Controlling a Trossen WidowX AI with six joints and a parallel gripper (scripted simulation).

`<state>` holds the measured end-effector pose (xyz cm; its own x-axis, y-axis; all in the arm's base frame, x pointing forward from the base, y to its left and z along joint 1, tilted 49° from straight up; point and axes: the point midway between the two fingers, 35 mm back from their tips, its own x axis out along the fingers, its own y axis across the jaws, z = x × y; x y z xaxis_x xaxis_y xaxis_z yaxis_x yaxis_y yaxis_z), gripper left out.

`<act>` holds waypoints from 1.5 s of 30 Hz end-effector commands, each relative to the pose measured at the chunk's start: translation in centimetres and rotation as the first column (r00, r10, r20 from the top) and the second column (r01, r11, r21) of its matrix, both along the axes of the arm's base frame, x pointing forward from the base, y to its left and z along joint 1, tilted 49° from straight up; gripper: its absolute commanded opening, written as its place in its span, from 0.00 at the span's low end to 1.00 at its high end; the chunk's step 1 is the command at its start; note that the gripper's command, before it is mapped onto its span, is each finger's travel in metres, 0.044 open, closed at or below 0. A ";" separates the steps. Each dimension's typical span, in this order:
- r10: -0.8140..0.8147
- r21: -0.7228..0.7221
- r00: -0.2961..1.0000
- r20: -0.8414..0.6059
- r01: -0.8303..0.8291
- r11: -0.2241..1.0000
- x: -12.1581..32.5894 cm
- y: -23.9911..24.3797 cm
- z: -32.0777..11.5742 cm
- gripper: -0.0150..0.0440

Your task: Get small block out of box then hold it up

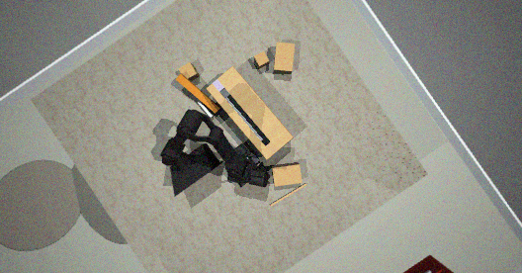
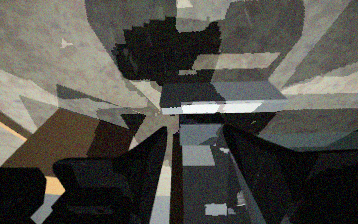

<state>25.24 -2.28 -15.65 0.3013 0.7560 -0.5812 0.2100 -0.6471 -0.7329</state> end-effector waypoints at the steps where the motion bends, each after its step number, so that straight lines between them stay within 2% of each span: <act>1: -0.005 0.009 1.000 -0.006 0.005 1.000 -0.3 0.5 -0.3 0.74; 2: -0.005 0.009 1.000 -0.006 0.005 1.000 -0.3 0.5 -0.3 0.74; 10: -0.005 0.009 1.000 -0.006 0.005 1.000 -0.3 0.5 -0.3 0.38; 12: -0.005 0.009 1.000 -0.006 0.005 1.000 -0.3 0.5 -0.3 0.36; 15: -0.005 0.007 1.000 -0.006 0.005 1.000 -0.1 -0.1 0.1 0.25; 25: -0.002 0.001 1.000 -0.004 0.002 1.000 0.4 -4.0 3.6 0.25; 31: -0.013 -0.001 1.000 -0.016 0.013 1.000 0.4 -4.4 4.1 0.25; 45: -0.269 -0.080 0.932 -0.243 0.257 0.963 0.2 -8.1 8.6 0.25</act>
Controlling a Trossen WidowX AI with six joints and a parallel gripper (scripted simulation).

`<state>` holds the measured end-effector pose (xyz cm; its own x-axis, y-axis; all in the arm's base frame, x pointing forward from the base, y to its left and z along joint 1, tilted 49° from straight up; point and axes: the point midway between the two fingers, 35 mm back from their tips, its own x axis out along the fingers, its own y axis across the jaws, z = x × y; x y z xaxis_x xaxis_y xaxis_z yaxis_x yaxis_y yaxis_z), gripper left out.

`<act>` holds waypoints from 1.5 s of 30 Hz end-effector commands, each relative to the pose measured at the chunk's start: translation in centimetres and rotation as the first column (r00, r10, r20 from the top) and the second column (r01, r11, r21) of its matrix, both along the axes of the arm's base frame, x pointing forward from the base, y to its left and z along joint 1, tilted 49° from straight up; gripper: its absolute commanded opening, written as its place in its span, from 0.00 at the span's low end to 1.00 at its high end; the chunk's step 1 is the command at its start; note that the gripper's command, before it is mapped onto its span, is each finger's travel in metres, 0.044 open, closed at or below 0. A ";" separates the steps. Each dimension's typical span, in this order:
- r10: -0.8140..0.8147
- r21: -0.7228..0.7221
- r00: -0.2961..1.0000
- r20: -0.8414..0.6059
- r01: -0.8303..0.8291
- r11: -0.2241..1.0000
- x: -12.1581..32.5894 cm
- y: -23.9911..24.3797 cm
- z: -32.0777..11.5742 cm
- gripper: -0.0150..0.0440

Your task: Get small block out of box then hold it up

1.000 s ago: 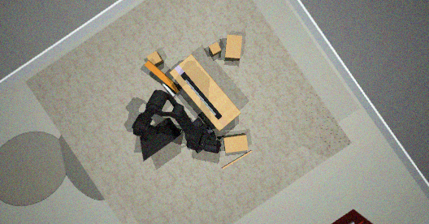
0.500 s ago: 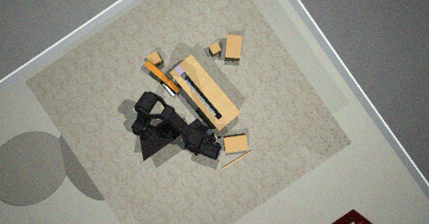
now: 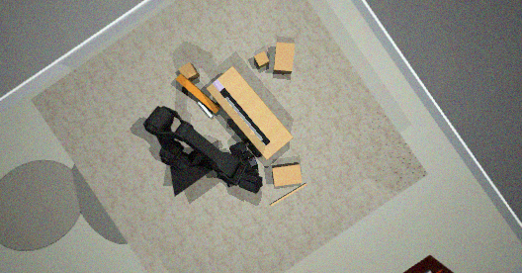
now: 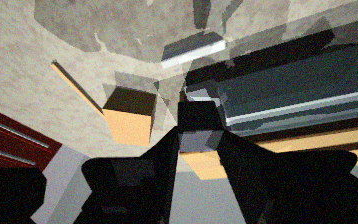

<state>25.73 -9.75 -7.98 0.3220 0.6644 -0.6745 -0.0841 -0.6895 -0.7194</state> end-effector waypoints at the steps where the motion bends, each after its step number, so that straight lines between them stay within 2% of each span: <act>1: -0.079 -0.014 0.995 -0.063 0.078 0.997 -0.4 -0.9 1.3 0.25; 11: -0.280 -0.067 0.939 -0.198 0.272 0.960 -1.3 -3.0 4.4 0.25; 45: -0.284 -0.068 0.938 -0.200 0.276 0.959 -1.3 -3.0 4.5 0.25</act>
